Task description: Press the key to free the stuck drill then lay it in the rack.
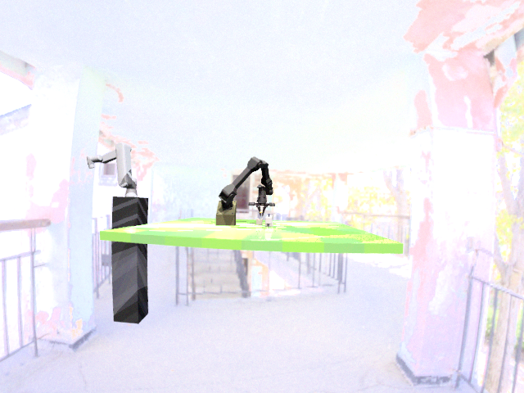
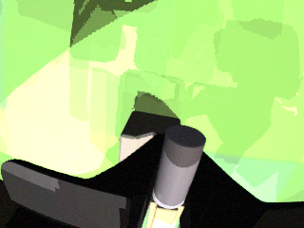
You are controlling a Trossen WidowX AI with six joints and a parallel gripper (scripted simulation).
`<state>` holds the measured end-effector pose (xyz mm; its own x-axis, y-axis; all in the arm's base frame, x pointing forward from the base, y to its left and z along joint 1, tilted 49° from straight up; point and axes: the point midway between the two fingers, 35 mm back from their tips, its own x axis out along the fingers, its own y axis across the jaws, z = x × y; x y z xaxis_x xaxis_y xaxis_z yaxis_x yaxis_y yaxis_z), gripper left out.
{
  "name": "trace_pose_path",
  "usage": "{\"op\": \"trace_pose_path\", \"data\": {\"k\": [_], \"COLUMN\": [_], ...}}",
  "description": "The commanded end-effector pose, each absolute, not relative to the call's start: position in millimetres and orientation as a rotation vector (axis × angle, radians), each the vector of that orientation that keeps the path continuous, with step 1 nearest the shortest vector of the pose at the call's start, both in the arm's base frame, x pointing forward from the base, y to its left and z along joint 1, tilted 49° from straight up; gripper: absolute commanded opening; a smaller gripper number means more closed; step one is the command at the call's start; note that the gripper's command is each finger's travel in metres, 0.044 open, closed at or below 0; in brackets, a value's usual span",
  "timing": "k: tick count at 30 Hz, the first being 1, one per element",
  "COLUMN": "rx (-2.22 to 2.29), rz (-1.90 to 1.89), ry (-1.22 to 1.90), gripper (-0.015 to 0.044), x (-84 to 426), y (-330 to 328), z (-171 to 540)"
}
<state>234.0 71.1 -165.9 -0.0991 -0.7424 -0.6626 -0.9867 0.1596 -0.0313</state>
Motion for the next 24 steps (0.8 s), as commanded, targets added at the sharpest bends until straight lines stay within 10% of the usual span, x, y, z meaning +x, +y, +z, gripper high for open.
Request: {"op": "trace_pose_path", "data": {"k": [1,24], "rx": [-1.635,-1.636], "rz": [0.587,0.586], "ry": [1.897,1.897], "gripper": [0.0,0.0], "x": [228.0,219.7], "y": [74.8,53.6], "z": [-167.5,-190.5]}}
